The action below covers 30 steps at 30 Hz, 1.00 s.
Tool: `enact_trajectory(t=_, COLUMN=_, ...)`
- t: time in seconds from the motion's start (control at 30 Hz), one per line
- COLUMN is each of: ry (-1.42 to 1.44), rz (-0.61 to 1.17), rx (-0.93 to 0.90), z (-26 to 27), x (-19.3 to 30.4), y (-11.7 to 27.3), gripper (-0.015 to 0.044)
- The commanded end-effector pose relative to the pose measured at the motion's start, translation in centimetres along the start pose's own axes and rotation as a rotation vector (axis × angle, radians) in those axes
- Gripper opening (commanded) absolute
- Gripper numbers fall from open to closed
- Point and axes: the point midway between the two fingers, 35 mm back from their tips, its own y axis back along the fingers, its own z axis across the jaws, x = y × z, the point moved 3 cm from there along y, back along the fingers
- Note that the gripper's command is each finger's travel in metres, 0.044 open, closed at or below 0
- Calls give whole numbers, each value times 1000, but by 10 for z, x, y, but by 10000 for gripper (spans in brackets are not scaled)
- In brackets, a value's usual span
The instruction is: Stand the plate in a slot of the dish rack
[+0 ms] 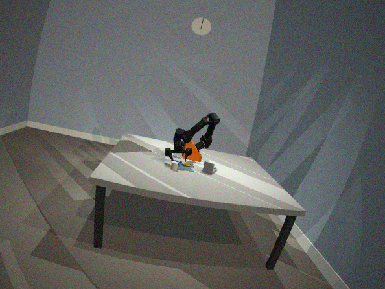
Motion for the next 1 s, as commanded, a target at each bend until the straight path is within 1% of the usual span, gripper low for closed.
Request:
enact_trajectory(t=0.0, ry=0, rz=2, rx=3, z=0, x=0, y=0, gripper=400)
enact_trajectory(t=0.2, ry=-4, rz=94, rx=80, z=-5, x=-5, y=-6, gripper=400)
enact_trajectory(t=0.5, ry=5, rz=297, rx=178, z=3, x=-9, y=-6, gripper=400)
enact_trajectory(t=0.73, ry=24, rz=490, rx=217, z=24, x=-10, y=2, gripper=400)
enact_trajectory(t=0.97, ry=48, rz=705, rx=215, z=57, x=-10, y=18, gripper=400)
